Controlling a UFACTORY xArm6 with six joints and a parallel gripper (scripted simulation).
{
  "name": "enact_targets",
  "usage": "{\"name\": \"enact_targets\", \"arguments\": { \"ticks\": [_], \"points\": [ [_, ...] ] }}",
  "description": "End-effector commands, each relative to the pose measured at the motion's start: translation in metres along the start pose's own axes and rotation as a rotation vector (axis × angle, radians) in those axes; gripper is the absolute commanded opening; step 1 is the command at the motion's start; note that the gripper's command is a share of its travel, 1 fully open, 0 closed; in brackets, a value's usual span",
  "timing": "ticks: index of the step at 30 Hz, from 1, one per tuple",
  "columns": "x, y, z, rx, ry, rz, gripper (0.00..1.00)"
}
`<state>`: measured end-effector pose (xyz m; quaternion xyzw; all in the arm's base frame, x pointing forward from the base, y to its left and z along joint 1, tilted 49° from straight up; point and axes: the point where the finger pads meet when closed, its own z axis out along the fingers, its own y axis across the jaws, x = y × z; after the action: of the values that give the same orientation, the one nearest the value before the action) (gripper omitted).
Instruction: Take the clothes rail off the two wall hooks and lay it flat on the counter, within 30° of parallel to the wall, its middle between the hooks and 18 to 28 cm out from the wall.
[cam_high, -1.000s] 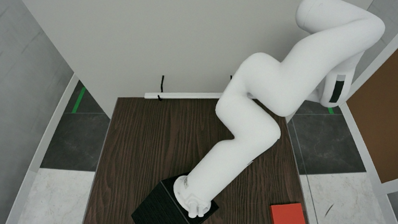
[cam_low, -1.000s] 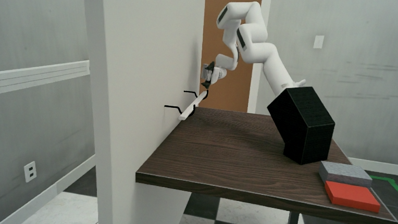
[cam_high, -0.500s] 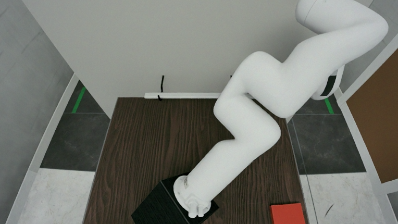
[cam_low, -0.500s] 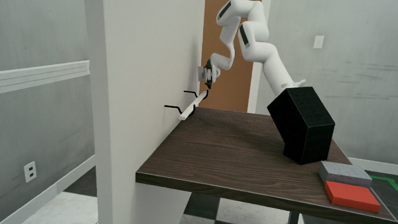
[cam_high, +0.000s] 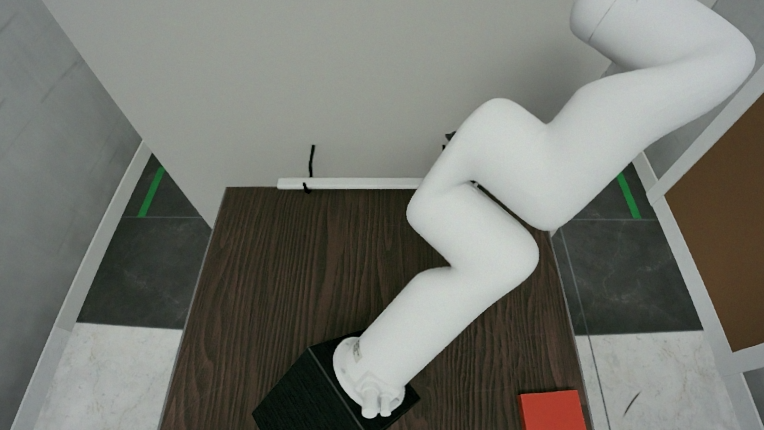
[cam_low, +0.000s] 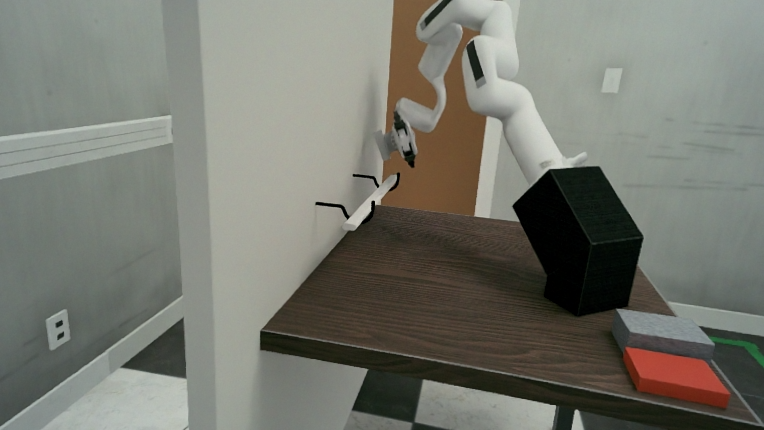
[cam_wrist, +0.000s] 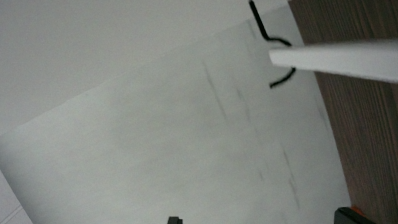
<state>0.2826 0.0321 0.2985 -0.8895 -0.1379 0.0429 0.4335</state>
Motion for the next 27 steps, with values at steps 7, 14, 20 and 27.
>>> {"name": "enact_targets", "arguments": {
  "ticks": [7, 14, 20, 27],
  "points": [
    [-0.018, -0.002, 0.031, -0.071, -0.127, 0.185, 1.00],
    [-0.037, -0.001, 0.055, -0.165, -0.224, 0.344, 1.00],
    [-0.049, 0.000, 0.067, -0.231, -0.270, 0.432, 1.00],
    [-0.070, 0.004, 0.085, -0.373, -0.335, 0.588, 1.00]
  ]
}}
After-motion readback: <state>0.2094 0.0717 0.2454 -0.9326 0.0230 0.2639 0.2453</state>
